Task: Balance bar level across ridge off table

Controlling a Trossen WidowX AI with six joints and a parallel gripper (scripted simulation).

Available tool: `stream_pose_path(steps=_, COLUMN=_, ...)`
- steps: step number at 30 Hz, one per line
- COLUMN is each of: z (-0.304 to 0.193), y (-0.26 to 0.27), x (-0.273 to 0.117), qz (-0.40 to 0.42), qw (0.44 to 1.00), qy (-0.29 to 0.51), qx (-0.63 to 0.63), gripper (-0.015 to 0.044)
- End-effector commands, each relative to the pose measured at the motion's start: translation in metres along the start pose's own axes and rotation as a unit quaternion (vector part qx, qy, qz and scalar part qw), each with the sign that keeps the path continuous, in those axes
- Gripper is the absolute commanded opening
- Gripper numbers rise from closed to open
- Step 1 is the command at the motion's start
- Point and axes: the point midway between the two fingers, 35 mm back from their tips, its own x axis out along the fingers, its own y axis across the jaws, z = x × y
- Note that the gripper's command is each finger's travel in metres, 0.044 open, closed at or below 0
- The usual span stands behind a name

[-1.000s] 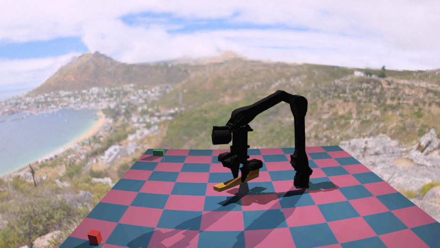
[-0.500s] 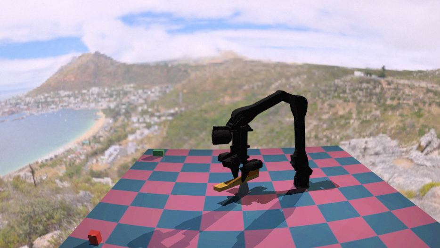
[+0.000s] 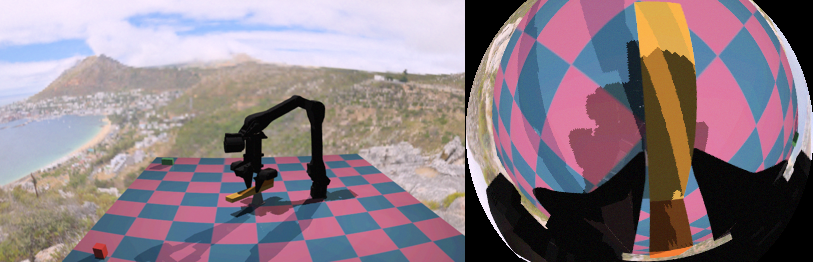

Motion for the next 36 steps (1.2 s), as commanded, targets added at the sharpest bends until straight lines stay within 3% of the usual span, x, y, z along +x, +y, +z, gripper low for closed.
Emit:
stream_pose_path(steps=1, z=0.0, y=0.0, x=0.0, qz=0.0, qw=1.0, qy=0.0, qx=0.0, gripper=0.0185)
stream_pose_path(steps=11, z=0.0, y=0.0, x=0.0, qz=0.0, qw=1.0, qy=0.0, qx=0.0, gripper=0.044)
stream_pose_path(steps=15, z=0.001, y=-0.001, x=-0.008, qz=0.0, qw=1.0, qy=0.0, qx=0.0, gripper=0.044)
stream_pose_path(steps=23, z=0.0, y=-0.001, x=-0.098, qz=0.0, qw=1.0, qy=0.0, qx=0.0, gripper=0.044)
stream_pose_path(steps=36, z=0.0, y=0.0, x=-0.1, qz=0.0, qw=1.0, qy=0.0, qx=0.0, gripper=0.044)
